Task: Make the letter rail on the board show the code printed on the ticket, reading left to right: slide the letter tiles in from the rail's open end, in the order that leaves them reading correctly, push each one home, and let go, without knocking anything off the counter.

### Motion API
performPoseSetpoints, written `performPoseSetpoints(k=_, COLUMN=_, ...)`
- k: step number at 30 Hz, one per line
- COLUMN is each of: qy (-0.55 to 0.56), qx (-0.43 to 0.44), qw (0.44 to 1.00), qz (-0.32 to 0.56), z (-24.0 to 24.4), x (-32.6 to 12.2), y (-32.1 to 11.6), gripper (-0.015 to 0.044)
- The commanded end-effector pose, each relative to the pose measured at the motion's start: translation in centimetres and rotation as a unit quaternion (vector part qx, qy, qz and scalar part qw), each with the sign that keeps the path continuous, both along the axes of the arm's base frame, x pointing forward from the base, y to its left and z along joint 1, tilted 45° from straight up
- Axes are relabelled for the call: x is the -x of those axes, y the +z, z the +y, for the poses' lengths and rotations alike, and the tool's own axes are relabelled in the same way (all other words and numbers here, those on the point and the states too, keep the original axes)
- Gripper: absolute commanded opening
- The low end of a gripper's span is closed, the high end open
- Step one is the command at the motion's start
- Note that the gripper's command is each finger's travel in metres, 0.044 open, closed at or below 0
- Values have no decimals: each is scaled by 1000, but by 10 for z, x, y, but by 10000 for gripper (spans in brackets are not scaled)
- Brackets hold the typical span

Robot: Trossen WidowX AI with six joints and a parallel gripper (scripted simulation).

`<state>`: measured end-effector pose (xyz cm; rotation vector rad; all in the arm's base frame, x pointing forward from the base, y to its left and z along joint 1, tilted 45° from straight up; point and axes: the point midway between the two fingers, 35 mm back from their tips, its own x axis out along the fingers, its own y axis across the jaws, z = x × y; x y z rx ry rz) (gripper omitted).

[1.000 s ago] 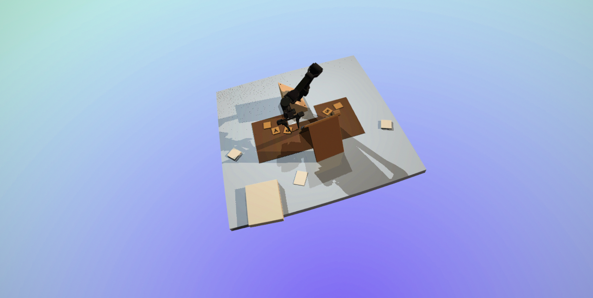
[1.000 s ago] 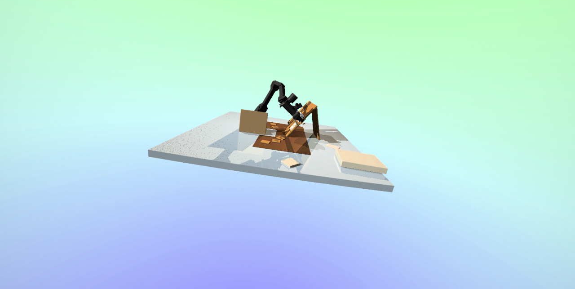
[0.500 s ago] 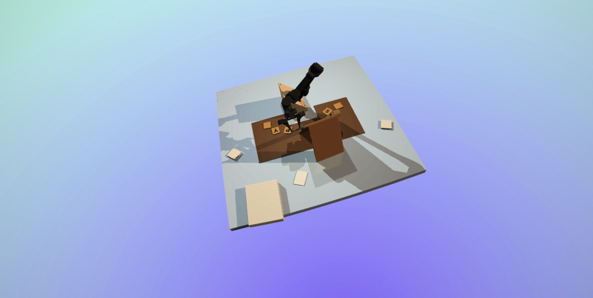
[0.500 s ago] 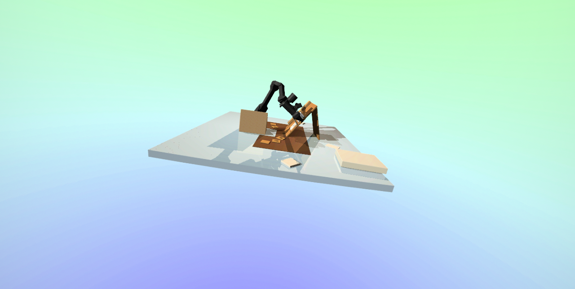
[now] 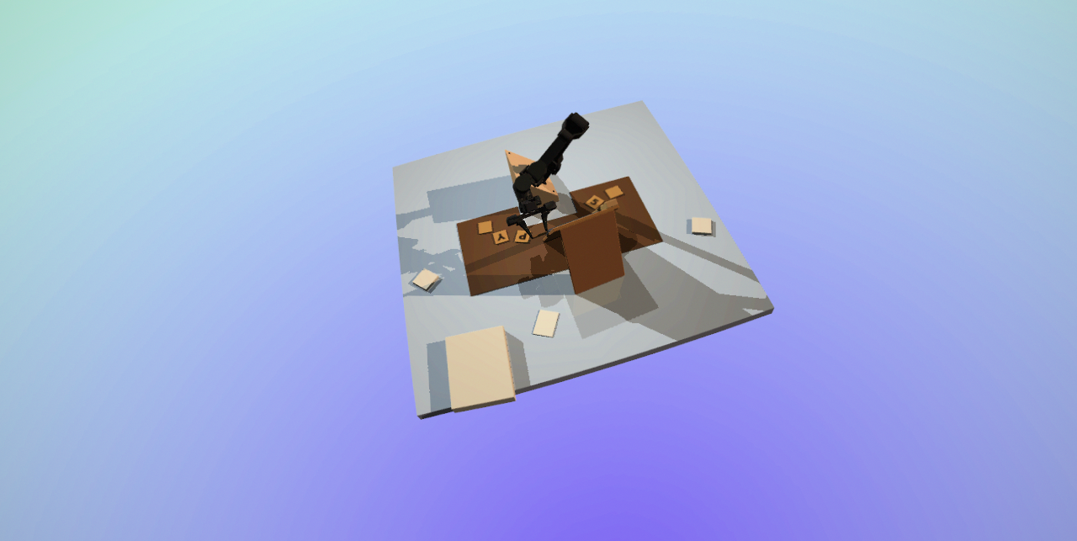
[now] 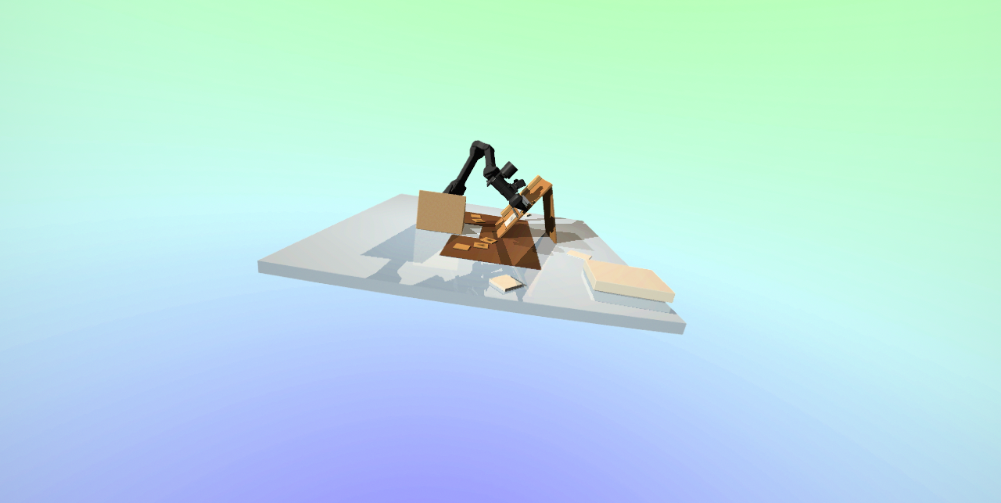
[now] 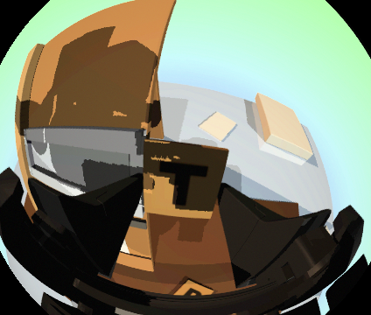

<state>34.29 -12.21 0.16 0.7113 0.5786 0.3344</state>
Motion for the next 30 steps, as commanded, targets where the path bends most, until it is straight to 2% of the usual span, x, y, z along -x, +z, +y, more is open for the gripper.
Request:
performPoseSetpoints(k=1, qy=-2, qx=2, qw=1000, qz=-1, z=0, x=0, y=2, gripper=0)
performPoseSetpoints(k=30, qy=-2, qx=2, qw=1000, qz=0, z=11, x=1, y=12, gripper=0)
